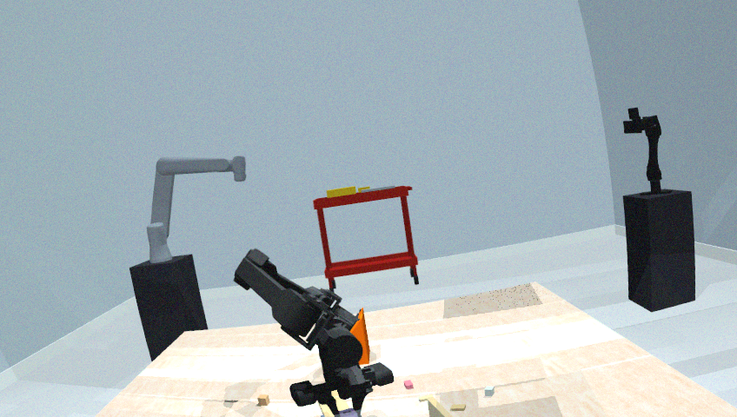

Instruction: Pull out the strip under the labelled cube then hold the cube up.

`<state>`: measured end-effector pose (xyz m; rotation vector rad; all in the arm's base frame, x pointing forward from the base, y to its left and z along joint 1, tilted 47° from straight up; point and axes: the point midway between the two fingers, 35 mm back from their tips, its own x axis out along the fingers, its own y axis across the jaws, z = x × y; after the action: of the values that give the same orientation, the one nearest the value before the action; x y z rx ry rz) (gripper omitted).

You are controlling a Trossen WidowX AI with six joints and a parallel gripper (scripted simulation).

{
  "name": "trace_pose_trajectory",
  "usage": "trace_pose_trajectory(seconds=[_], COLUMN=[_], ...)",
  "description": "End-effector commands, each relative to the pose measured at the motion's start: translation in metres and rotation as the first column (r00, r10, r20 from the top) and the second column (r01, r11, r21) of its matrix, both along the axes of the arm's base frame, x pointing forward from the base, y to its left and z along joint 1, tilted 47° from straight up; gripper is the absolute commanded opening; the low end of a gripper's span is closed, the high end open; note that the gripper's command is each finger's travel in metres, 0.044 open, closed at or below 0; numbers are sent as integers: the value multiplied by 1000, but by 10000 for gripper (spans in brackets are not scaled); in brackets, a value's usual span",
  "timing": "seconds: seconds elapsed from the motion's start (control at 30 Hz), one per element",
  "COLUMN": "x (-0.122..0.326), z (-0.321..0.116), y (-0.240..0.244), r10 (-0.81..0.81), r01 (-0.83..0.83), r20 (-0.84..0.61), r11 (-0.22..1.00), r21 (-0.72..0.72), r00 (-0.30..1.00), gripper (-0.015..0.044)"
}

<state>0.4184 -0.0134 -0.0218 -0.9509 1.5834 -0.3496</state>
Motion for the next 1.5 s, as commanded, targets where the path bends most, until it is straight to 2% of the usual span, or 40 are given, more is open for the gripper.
trace_pose_trajectory(seconds=[0.0,0.33,0.5,1.03,1.47], x=[-12,-52,-57,-113,-116], z=[10,26,26,24,48], y=[10,27,27,25,52], r10=[4,8,8,8,8], r01=[-4,-8,-8,-8,-8], r20=[8,0,0,-3,-4], r11=[1000,1000,1000,1000,1000], r21=[5,2,2,2,4], r00=[1000,1000,1000,1000,1000], gripper=[0,0,0,0,0])
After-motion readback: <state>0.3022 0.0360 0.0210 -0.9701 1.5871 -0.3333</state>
